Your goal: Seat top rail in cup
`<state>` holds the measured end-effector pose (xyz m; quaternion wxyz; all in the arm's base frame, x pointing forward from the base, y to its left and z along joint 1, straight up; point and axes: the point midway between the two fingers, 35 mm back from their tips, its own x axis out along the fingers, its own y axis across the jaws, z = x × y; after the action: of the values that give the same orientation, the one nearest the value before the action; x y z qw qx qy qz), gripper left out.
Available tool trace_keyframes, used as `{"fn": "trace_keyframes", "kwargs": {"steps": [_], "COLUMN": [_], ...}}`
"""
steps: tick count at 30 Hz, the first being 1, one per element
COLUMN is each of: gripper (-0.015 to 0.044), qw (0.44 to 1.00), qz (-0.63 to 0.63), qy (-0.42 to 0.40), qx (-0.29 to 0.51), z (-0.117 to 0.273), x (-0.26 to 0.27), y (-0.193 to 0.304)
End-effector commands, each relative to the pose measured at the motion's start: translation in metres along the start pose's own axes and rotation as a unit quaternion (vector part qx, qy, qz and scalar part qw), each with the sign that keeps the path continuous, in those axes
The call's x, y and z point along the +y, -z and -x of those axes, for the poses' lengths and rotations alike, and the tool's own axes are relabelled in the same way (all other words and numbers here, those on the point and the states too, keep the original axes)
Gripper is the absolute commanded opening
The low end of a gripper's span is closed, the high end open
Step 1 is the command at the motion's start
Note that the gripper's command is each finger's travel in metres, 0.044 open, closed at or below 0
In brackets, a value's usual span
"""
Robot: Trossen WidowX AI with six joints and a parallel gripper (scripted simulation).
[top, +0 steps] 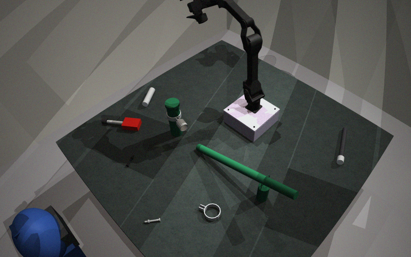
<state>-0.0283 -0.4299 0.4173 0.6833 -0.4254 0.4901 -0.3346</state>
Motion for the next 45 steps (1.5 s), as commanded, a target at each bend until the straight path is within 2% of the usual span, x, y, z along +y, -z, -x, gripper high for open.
{"fn": "trace_keyframes", "kwargs": {"steps": [1, 7, 12, 18, 24, 30, 36, 41, 45], "gripper": [0.044, 0.044, 0.044, 0.044, 0.044, 0.044, 0.044, 0.044, 0.044], "qw": [0.997, 0.979, 0.955, 0.921, 0.885, 0.855, 0.835, 0.834, 0.848], "qz": [-0.052, -0.118, -0.164, -0.199, -0.215, -0.212, -0.196, -0.194, -0.145], "qy": [-0.042, -0.121, -0.198, -0.291, -0.38, -0.452, -0.502, -0.507, -0.493], "qx": [-0.049, -0.114, -0.149, -0.167, -0.162, -0.139, -0.108, -0.105, -0.132], "z": [-0.02, -0.033, -0.025, 0.008, 0.061, 0.127, 0.192, 0.199, 0.186], "x": [0.024, 0.071, 0.118, 0.184, 0.256, 0.327, 0.391, 0.397, 0.394], "y": [-0.061, -0.158, -0.236, -0.315, -0.374, -0.404, -0.406, -0.405, -0.404]}}
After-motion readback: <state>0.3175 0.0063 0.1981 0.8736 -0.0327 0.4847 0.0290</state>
